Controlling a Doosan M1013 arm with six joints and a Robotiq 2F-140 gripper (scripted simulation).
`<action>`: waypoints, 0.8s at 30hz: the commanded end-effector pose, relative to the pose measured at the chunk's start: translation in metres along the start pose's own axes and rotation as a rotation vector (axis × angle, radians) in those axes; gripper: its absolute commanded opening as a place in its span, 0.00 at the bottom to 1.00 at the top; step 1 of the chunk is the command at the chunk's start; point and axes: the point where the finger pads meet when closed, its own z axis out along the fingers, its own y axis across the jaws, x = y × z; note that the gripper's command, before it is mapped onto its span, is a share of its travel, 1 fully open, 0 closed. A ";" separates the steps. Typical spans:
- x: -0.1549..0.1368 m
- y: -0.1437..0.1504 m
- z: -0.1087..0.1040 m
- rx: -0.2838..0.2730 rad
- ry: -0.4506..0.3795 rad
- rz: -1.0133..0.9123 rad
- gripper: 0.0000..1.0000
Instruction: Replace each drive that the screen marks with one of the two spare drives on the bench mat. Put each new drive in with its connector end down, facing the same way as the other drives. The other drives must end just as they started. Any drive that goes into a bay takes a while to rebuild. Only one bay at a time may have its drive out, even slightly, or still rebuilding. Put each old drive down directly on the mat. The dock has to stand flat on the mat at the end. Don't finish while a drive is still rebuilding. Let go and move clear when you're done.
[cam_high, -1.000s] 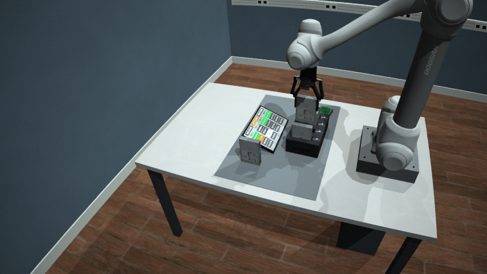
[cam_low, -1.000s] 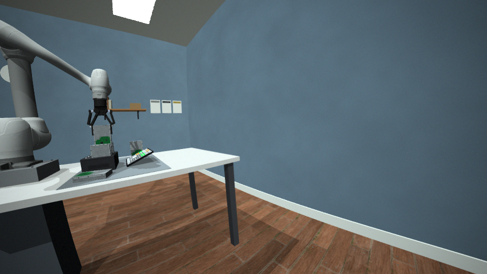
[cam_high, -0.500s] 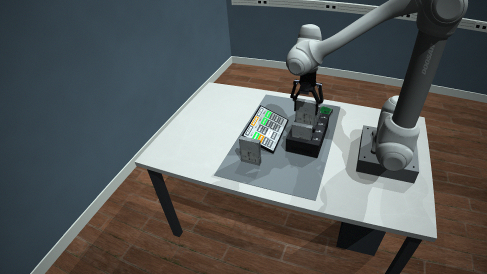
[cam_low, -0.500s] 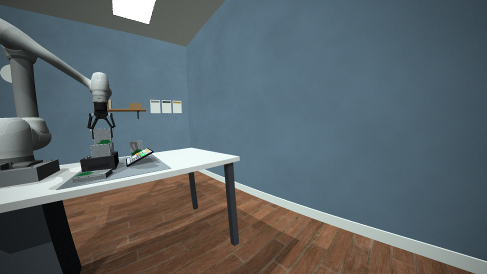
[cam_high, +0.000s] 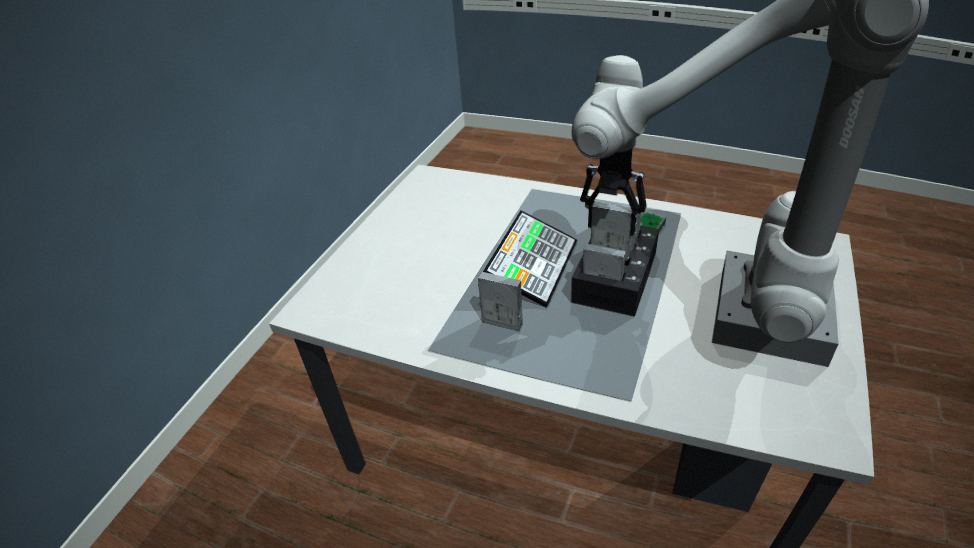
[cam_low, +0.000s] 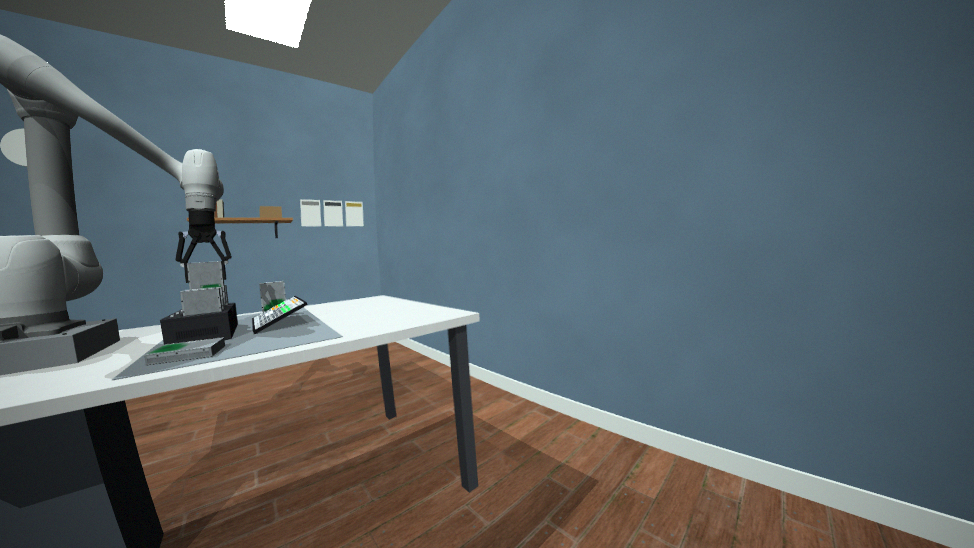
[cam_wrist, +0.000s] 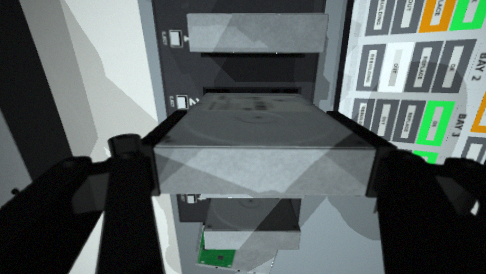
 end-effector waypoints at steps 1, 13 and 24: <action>0.000 0.001 0.000 -0.001 0.000 0.000 0.10; 0.000 0.001 0.004 -0.001 0.000 0.000 0.10; 0.000 0.001 0.004 -0.001 0.000 0.000 0.10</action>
